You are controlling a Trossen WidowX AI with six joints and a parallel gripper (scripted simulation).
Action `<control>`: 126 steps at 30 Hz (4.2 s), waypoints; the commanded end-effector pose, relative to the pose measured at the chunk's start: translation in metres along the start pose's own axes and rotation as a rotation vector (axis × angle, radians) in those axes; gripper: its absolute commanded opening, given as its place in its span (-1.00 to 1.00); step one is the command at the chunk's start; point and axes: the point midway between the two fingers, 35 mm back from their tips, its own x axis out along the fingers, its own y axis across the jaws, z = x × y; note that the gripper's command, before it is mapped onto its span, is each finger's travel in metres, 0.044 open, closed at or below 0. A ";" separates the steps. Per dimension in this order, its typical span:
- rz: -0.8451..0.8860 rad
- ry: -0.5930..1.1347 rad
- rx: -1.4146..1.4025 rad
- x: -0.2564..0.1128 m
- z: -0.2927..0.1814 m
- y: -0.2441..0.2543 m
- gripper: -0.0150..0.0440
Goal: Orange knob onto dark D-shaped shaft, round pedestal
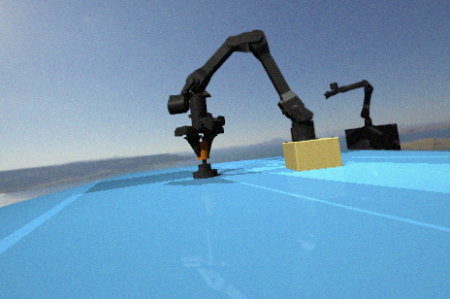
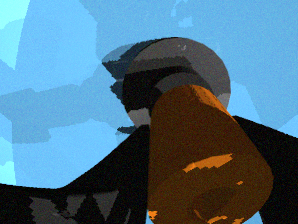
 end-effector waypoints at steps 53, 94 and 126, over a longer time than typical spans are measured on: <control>-0.003 -0.001 -0.058 -0.006 0.000 -0.001 -0.49; -0.003 -0.001 -0.111 -0.002 0.000 0.000 -0.49; -0.003 -0.001 -0.094 0.001 0.001 0.000 -0.49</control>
